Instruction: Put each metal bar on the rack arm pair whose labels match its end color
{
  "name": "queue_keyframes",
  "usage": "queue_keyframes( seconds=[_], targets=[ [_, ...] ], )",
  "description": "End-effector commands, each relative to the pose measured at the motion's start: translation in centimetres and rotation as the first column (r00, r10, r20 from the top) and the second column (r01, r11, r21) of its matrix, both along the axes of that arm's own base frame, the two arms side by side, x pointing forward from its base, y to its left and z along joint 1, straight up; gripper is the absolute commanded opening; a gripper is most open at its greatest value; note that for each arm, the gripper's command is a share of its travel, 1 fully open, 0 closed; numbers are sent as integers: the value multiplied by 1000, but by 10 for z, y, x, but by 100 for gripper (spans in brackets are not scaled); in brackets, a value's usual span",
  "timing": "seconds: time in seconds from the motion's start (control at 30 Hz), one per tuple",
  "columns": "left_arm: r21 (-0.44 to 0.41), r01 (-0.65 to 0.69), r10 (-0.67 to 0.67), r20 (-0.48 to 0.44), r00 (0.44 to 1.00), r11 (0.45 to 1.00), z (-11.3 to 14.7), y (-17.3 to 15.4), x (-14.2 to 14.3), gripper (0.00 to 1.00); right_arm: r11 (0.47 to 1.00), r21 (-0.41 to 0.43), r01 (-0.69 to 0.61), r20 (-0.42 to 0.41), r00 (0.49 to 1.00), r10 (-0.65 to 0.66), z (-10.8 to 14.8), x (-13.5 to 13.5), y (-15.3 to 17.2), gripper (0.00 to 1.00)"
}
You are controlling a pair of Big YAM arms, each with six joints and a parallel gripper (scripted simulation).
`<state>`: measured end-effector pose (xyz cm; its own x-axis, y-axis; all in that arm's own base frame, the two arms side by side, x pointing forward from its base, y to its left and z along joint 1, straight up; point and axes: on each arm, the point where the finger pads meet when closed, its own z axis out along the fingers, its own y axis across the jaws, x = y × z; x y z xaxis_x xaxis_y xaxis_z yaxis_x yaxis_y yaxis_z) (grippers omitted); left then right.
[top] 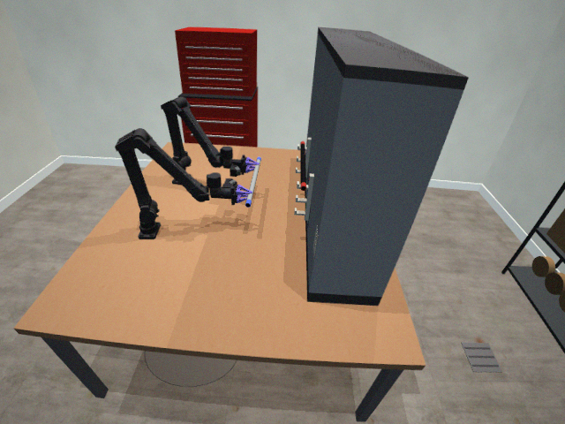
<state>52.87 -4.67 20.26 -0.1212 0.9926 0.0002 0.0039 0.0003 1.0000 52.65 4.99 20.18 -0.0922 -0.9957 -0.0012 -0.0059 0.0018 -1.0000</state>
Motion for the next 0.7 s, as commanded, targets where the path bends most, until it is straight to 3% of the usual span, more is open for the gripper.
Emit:
queue_keyframes(
  seconds=[0.0,0.67],
  targets=[
    [-9,-23,23,62,998,1000,22,6,2,0,1000,11,25,51,998,-26,18,-5,-9,0],
    [-9,-23,23,62,998,1000,20,6,2,0,1000,11,25,51,998,-26,17,-5,-9,0]
  ],
)
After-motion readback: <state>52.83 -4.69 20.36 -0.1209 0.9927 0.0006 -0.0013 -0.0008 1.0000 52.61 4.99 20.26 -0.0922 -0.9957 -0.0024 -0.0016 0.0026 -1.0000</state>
